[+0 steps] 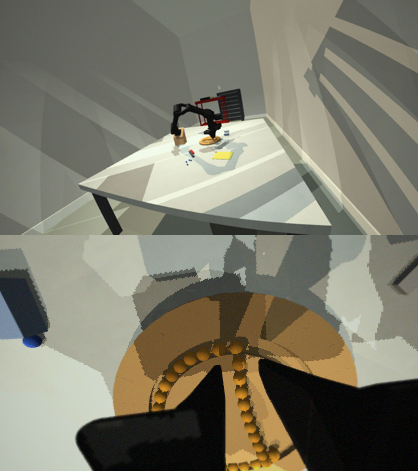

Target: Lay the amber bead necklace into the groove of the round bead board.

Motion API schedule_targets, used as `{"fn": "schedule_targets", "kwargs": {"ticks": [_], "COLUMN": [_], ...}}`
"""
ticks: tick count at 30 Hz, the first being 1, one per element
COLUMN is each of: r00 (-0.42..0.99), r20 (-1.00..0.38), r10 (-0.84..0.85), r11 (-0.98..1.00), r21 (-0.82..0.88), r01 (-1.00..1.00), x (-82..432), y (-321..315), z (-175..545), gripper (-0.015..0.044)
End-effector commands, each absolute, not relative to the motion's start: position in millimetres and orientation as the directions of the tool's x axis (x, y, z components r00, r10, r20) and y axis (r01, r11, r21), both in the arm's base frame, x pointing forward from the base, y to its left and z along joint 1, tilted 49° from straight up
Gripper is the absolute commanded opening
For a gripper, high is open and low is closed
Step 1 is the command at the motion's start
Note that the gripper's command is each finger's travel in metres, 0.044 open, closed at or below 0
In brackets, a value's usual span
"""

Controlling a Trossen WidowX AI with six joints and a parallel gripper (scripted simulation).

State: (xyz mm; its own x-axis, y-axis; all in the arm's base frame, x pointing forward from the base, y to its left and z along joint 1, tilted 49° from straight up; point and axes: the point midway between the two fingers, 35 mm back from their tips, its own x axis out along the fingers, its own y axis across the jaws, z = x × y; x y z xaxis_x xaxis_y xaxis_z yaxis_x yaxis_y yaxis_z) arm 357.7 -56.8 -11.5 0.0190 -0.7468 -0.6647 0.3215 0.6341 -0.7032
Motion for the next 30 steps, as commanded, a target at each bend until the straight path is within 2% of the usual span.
{"fn": "schedule_targets", "kwargs": {"ticks": [1, 7, 12, 30], "r00": [0.018, 0.017, 0.016, 0.016], "r20": [-0.660, -0.660, -0.664, -0.664], "r10": [-0.751, -0.751, -0.747, -0.747], "r11": [0.630, 0.630, 0.633, 0.633], "r21": [-0.708, -0.708, -0.704, -0.704], "r01": [0.318, 0.318, 0.322, 0.322], "x": [357.0, 356.6, 356.7, 356.7], "y": [-62.1, -66.4, -64.7, -64.7], "z": [-15.8, -19.4, -18.1, -18.1], "gripper": [0.0120, 0.0120, 0.0000, 0.0000]}}
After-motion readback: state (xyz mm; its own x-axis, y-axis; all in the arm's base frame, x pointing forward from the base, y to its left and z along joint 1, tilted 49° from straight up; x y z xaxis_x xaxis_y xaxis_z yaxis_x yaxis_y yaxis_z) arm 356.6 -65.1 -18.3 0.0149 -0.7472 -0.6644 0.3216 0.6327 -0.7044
